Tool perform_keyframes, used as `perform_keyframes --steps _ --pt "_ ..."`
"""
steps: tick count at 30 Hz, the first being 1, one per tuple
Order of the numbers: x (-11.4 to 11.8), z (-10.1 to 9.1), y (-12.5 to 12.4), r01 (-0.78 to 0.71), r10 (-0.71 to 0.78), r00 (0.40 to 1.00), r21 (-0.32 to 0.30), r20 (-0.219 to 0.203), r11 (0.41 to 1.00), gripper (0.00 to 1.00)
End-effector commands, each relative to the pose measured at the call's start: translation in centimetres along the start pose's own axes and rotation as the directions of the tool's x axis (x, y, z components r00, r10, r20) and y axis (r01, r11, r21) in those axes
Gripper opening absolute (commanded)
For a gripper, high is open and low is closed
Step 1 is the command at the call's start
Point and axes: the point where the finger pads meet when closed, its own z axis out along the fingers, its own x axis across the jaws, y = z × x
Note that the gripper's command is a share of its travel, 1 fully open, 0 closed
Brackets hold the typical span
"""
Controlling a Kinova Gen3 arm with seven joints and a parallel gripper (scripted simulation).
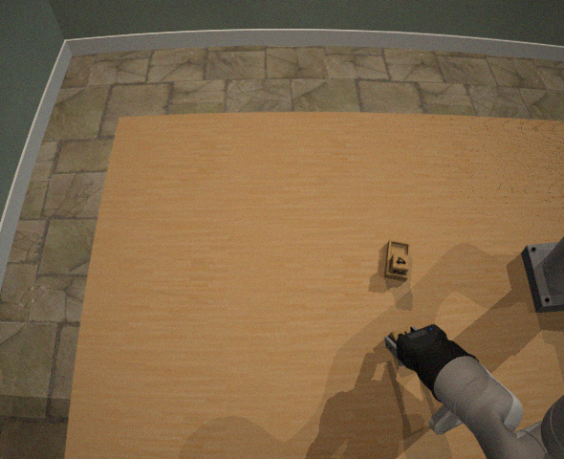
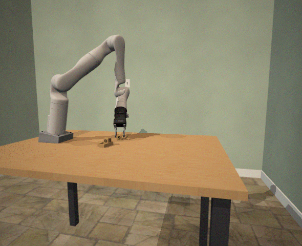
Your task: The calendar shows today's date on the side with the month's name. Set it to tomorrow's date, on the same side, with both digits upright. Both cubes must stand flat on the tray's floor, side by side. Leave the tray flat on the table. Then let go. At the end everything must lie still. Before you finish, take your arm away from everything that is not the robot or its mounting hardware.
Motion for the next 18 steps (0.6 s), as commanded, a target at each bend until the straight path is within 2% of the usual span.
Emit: perform_keyframes --steps 1,18 --pt "-0.15 0.30 -0.13 0.004 -0.004 1.000 -0.005 0.003 1.000 0.87" --pt "-0.16 0.78 -0.61 0.004 -0.004 1.000 -0.005 0.003 1.000 0.87"
